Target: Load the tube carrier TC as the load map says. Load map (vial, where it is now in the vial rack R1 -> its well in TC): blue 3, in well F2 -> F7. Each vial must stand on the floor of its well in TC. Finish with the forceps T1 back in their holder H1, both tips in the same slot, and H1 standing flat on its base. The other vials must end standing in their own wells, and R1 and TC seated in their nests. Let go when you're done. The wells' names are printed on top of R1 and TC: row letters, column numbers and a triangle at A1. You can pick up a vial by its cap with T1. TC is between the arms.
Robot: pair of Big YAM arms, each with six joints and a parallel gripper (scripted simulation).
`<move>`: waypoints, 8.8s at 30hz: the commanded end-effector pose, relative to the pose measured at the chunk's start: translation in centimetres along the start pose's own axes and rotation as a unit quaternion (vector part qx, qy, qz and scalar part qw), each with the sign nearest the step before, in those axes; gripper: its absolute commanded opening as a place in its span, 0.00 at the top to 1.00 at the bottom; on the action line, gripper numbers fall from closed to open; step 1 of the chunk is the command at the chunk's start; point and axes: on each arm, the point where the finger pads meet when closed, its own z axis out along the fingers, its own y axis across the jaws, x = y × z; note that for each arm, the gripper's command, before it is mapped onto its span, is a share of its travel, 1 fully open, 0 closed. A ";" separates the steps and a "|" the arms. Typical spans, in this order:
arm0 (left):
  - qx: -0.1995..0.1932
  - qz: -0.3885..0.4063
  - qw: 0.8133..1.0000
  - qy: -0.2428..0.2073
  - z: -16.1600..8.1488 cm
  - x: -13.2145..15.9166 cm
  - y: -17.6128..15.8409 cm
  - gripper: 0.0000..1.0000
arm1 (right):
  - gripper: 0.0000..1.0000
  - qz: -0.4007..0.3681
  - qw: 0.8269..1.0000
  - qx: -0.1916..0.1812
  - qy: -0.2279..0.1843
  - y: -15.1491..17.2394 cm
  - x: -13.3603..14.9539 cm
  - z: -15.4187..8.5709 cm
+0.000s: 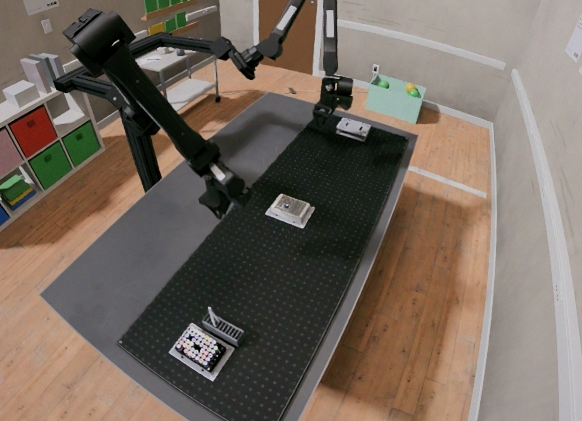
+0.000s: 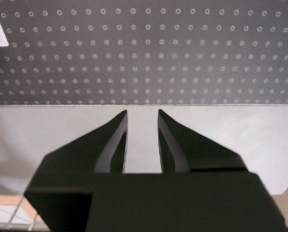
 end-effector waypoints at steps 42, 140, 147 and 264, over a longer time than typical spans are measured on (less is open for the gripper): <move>-0.001 0.001 1.000 -0.007 -0.1 -0.4 0.1 0.00 | 0.76 0.000 1.000 0.002 -0.002 -0.1 -0.2 0.0; -0.001 0.001 1.000 -0.007 -0.1 -0.4 0.1 0.00 | 0.76 -0.006 1.000 -0.004 0.002 -23.7 -11.7 6.5; -0.001 0.001 1.000 -0.007 -0.1 -0.4 0.1 0.00 | 0.76 -0.006 1.000 -0.002 0.000 -23.7 -11.8 6.3; -0.001 0.001 1.000 -0.007 -0.1 -0.4 0.1 0.00 | 0.76 -0.001 1.000 0.011 -0.007 -26.1 -12.7 13.1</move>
